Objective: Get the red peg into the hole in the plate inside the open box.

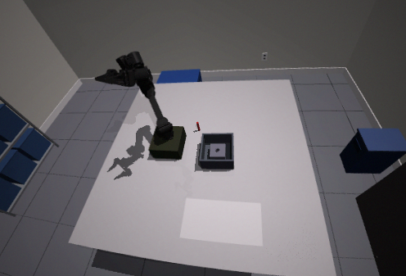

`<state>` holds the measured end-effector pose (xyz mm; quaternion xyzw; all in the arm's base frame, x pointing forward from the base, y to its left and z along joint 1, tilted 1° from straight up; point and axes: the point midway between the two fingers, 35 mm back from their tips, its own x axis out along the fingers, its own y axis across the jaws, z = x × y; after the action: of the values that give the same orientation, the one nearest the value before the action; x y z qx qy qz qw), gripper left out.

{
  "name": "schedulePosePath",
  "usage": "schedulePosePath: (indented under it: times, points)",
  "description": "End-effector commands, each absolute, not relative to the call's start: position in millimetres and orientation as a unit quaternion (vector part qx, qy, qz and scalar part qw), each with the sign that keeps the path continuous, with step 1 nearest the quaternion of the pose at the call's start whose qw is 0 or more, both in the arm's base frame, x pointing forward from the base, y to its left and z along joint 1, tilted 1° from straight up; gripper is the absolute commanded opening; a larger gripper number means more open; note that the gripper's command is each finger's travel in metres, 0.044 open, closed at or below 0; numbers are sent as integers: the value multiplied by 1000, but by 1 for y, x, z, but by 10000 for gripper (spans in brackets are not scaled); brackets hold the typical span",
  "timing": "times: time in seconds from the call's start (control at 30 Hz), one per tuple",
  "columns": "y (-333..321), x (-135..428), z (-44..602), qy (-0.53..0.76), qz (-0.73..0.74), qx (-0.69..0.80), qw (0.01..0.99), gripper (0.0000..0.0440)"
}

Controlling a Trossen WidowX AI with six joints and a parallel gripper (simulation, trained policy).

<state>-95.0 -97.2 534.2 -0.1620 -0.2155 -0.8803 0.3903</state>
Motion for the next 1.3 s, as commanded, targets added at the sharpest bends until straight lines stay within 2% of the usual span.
schedulePosePath:
  times: [0.0,0.33,0.67,0.97,1.27]
  points:
    - [-131,-77,519,-167,-874,-152,430,440]
    - [-204,-21,469,-30,-840,-125,527,440]
    - [-248,44,409,103,-775,-97,616,440]
    - [-260,104,349,216,-696,-71,681,440]
    - [-244,162,291,324,-601,-41,730,440]
